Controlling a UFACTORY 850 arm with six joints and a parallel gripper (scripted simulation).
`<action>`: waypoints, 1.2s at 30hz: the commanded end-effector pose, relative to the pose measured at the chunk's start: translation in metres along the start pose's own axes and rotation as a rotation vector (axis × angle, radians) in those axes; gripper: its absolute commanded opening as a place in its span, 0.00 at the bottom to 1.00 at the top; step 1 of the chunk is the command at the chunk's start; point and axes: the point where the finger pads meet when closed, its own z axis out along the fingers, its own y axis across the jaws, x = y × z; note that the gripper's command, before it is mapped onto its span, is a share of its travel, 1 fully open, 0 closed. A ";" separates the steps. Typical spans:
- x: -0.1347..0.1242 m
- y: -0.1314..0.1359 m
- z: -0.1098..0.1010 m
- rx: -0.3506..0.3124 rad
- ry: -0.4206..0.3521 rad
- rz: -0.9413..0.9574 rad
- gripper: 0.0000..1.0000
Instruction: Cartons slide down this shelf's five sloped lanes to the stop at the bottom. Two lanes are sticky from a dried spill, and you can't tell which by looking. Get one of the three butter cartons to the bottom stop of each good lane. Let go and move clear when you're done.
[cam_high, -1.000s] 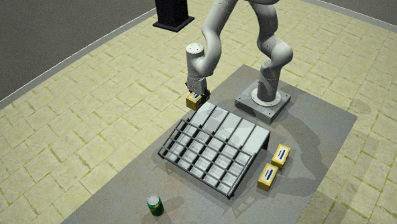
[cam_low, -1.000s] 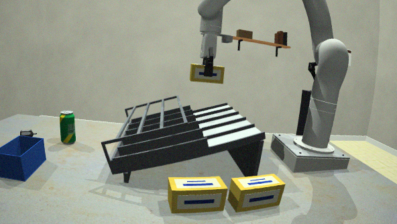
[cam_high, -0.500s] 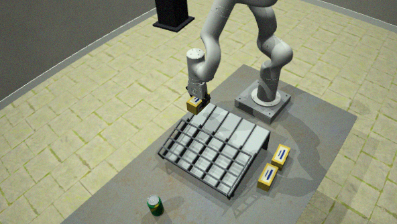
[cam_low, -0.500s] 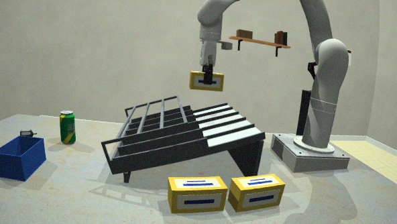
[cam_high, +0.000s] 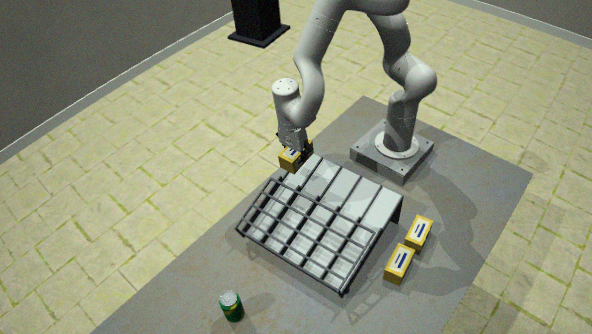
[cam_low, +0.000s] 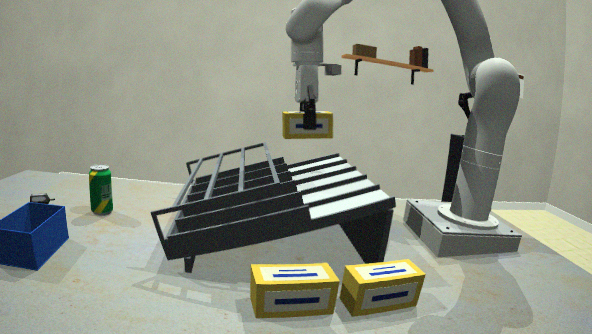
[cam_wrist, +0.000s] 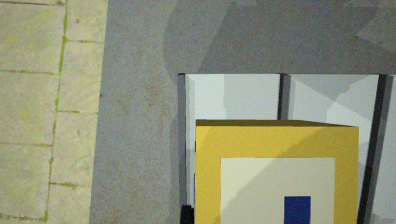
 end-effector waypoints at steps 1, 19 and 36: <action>-0.001 0.000 0.000 -0.002 0.014 -0.001 0.00; -0.001 -0.001 0.000 -0.003 0.112 -0.002 0.00; -0.001 -0.001 -0.001 -0.002 0.212 -0.001 0.00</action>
